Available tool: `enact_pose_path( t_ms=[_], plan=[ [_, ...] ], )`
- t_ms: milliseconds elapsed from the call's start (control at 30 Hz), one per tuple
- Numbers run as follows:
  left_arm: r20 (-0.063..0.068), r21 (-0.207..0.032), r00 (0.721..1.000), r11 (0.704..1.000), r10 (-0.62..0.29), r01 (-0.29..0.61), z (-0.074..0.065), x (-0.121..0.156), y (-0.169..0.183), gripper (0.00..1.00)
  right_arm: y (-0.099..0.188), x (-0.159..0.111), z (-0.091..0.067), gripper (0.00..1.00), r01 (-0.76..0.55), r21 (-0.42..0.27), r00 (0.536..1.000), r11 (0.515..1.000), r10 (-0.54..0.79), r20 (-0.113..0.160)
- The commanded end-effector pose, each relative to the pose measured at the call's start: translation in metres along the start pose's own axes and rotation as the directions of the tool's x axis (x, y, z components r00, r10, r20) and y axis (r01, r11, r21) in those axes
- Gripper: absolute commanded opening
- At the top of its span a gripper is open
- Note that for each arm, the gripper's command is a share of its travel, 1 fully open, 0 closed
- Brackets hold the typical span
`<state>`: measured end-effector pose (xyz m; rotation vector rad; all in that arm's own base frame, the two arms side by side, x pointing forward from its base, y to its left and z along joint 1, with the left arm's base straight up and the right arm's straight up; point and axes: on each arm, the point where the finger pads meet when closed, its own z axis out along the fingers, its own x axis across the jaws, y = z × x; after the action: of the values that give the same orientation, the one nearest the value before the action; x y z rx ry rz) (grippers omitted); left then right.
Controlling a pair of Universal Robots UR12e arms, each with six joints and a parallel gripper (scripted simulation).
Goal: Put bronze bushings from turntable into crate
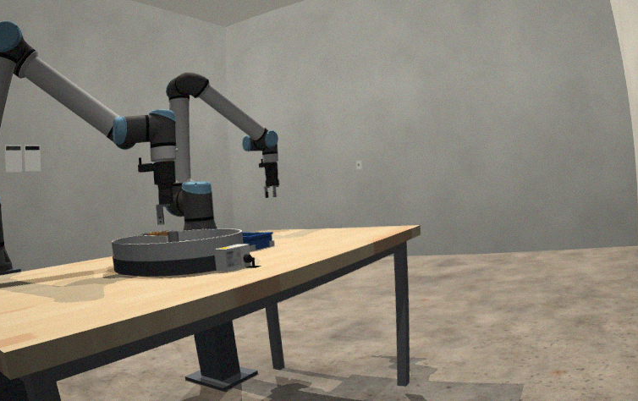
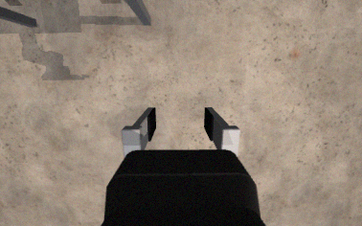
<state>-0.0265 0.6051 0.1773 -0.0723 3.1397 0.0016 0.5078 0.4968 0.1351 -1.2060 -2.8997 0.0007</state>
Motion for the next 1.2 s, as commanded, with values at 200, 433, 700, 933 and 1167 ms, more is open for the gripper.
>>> enact_pose_path(
  t_ms=[200,433,700,933,1167],
  plan=[
    [-0.001,0.001,1.000,1.000,-0.001,0.001,0.000,0.002,-0.002,1.00,0.002,0.001,-0.002,0.36,0.002,-0.003,1.000,1.000,-0.002,-0.001],
    [-0.001,0.001,1.000,1.000,-0.001,0.001,0.000,0.002,-0.002,1.00,0.000,0.001,0.006,0.36,0.002,0.002,1.000,1.000,-0.002,0.000],
    [-0.001,0.001,1.000,1.000,-0.001,0.001,0.000,0.002,-0.002,1.00,0.000,0.001,0.024,0.36,0.002,0.002,1.000,1.000,-0.002,0.000],
    [-0.001,0.001,1.000,1.000,-0.001,0.001,0.000,0.002,-0.002,1.00,0.003,0.001,0.019,0.36,0.002,-0.006,1.000,1.000,-0.002,-0.002],
    [-0.001,0.001,1.000,1.000,-0.001,0.001,0.000,0.002,-0.002,1.00,0.003,0.001,0.020,0.36,0.002,-0.004,1.000,1.000,-0.002,-0.002]
  ],
)
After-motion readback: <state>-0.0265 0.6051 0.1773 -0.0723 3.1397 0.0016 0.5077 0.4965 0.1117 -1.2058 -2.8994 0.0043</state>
